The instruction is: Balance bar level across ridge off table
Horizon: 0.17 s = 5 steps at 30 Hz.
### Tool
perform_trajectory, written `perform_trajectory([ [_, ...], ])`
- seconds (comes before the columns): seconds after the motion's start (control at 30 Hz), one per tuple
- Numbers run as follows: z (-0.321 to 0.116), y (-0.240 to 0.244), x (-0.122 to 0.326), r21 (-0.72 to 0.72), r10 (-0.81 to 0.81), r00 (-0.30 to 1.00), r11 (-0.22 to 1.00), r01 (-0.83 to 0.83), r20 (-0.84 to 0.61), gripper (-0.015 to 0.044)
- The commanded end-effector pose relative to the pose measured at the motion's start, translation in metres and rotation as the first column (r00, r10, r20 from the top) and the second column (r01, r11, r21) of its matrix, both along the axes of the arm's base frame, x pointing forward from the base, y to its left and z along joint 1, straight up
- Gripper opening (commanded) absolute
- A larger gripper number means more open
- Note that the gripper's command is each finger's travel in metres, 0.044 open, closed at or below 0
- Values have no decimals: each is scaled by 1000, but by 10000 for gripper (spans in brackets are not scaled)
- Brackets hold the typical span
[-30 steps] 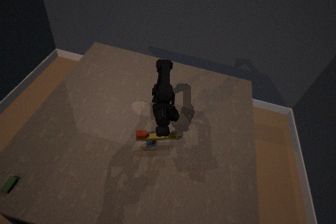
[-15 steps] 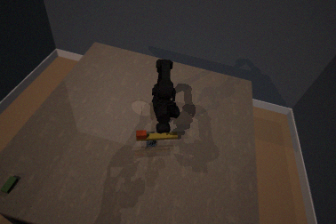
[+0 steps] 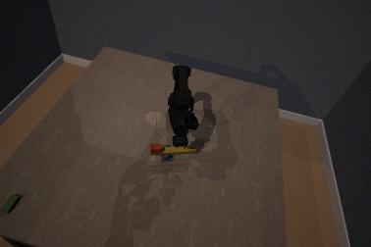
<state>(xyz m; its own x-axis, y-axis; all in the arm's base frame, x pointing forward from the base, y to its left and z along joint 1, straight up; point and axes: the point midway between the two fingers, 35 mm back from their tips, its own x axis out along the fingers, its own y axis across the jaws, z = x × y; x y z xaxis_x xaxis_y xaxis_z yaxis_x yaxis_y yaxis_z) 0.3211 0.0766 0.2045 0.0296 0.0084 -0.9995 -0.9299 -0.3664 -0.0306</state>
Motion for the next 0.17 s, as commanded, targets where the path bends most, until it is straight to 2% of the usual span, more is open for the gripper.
perform_trajectory([
  [0.0,0,0,0,0,0,1000,1000,0,-1,440],
  [0.13,0,0,0,0,0,1000,1000,0,-1,440],
])
